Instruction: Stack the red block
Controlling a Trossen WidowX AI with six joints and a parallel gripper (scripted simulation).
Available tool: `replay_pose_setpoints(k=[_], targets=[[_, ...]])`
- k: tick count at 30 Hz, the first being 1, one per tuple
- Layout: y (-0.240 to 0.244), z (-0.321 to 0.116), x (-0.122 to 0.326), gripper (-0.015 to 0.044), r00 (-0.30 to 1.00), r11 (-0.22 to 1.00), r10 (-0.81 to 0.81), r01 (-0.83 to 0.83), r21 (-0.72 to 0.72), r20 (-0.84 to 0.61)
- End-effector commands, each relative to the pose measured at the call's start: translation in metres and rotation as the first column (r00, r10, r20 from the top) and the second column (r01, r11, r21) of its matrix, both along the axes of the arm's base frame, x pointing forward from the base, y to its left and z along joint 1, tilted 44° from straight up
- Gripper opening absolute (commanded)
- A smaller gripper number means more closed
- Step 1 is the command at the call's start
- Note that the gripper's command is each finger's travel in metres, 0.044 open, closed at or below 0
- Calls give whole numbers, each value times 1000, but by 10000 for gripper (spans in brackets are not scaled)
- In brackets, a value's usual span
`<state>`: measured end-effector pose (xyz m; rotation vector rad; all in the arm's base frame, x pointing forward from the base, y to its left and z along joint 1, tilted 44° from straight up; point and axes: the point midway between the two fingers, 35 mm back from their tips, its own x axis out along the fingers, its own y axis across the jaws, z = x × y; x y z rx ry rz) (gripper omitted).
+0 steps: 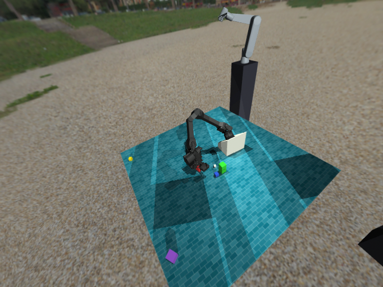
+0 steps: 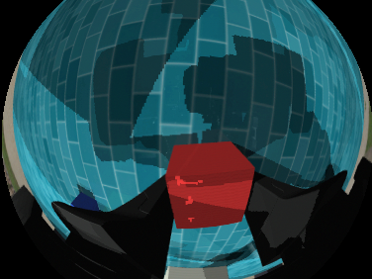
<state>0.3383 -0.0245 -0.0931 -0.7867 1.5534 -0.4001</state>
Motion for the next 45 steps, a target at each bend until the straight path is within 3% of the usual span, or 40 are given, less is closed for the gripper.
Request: replay_pose_setpoints(k=[1, 5, 26, 37, 45], targets=[[2, 3, 0, 105, 1000, 1000, 1, -1, 0, 1], [13, 14, 0, 0, 1000, 1000, 4, -4, -2, -1], [82, 85, -2, 0, 1000, 1000, 6, -6, 0, -3], [83, 85, -6, 0, 1000, 1000, 6, -6, 1, -3], [118, 59, -40, 0, 1000, 1000, 12, -12, 20, -5]])
